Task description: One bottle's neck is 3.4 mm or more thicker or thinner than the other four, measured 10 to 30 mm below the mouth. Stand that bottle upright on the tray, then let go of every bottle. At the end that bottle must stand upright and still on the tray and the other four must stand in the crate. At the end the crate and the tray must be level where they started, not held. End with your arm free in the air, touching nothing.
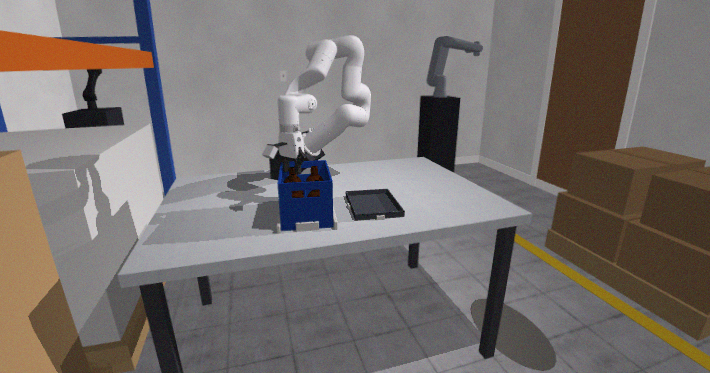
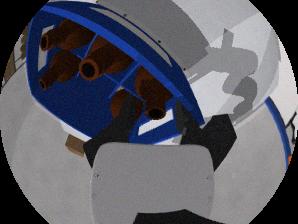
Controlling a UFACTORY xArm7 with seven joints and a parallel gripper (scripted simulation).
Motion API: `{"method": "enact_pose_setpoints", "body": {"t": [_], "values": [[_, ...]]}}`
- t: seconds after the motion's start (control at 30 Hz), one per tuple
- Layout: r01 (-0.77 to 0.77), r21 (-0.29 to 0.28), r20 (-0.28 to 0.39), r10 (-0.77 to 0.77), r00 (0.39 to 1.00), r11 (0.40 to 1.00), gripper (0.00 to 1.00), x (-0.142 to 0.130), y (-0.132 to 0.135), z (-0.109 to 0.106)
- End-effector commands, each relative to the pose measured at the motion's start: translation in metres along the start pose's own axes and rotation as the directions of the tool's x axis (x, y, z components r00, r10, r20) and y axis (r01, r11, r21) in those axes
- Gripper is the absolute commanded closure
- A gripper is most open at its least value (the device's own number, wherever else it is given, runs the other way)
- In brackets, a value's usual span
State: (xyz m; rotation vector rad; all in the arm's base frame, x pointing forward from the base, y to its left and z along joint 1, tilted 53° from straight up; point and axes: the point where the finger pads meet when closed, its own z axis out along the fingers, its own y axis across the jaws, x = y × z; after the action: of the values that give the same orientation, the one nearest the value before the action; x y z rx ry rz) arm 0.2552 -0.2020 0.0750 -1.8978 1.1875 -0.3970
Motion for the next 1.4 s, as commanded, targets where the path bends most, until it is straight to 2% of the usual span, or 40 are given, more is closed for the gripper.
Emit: {"method": "enact_pose_setpoints", "body": {"t": [0.0,0.5,1.0,1.37], "values": [[0.000,-0.001,-0.003,0.000,1.000,1.000,0.35,0.001,0.000,-0.001],[0.000,-0.001,-0.003,0.000,1.000,1.000,0.35,0.001,0.000,-0.021],[0.000,-0.001,-0.003,0.000,1.000,1.000,0.35,0.001,0.000,-0.070],[0.000,-0.001,-0.003,0.000,1.000,1.000,0.35,0.001,0.000,-0.085]]}}
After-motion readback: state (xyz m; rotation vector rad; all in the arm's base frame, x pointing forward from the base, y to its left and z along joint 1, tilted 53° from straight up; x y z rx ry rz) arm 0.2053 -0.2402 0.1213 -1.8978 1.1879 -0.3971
